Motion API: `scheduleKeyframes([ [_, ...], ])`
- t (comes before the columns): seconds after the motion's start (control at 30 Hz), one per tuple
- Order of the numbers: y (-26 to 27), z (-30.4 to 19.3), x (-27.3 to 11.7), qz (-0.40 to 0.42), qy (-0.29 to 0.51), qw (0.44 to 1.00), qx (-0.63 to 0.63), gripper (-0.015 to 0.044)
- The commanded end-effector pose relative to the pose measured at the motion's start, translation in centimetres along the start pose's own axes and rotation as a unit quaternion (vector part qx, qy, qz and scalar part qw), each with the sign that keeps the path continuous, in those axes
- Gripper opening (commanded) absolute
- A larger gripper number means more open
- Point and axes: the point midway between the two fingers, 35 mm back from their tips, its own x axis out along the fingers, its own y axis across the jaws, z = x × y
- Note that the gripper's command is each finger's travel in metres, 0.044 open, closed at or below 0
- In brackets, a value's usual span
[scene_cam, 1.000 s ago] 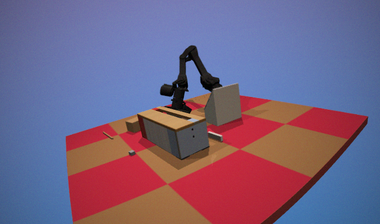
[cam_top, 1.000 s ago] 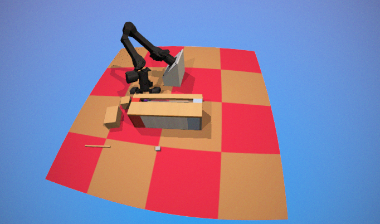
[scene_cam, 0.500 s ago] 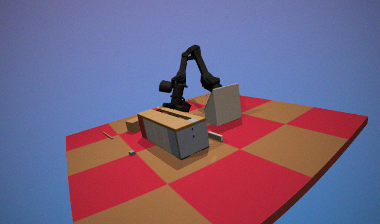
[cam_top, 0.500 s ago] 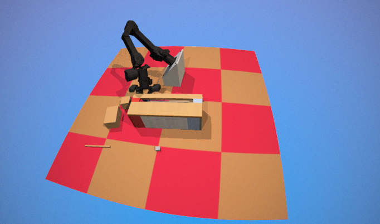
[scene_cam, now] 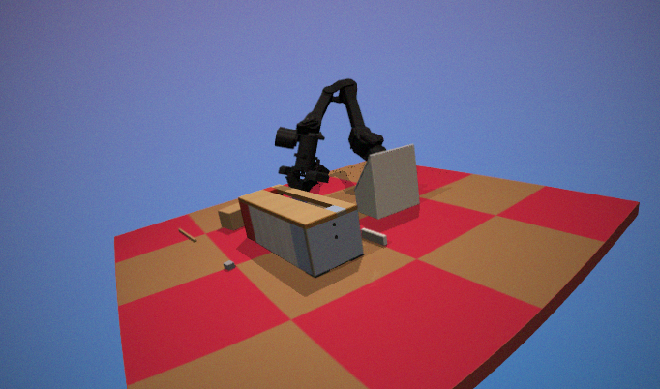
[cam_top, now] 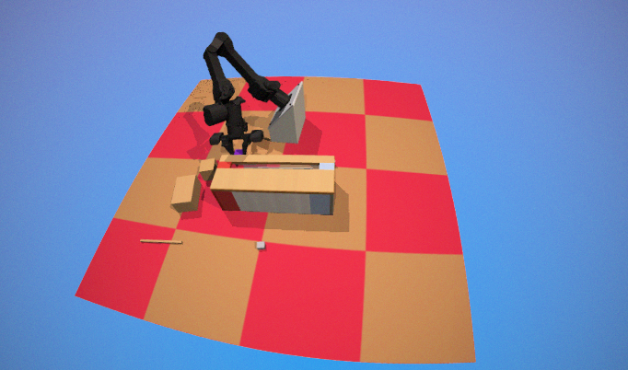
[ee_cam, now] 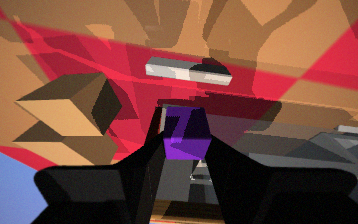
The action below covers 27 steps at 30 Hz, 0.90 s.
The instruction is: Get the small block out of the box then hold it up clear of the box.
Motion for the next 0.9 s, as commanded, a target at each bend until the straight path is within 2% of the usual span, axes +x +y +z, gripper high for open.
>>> scheduleKeyframes([
  [0.0,0.1,-0.2,-0.4,0.003,-0.001,0.998,-0.069,0.0000],
  [0.43,-0.3,-0.4,-1.1,0.002,-0.012,0.946,-0.324,0.0000],
  [0.87,-0.6,-0.6,-1.8,-0.002,-0.022,0.829,-0.558,0.0000],
])
